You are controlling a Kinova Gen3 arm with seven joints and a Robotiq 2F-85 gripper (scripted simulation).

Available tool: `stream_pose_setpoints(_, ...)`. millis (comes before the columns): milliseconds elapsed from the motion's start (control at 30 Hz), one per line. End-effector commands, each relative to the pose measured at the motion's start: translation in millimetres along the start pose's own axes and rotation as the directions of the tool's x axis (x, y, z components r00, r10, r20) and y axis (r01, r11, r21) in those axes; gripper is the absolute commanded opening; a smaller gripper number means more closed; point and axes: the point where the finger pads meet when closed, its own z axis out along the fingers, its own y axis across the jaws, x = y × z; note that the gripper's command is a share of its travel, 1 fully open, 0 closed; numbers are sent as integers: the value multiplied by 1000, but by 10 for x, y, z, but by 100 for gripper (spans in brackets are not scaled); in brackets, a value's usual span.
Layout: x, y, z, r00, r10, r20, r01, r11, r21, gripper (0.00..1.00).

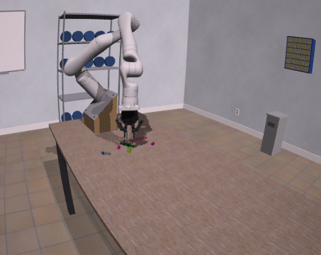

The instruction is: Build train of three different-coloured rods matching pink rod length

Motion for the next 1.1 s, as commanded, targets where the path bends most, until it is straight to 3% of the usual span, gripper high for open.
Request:
stream_pose_setpoints(0,17,-32,62,1000,5,-4,-5,1000,7,24)
stream_pose_setpoints(1067,20,-37,395,1000,5,-4,-5,1000,6,24)
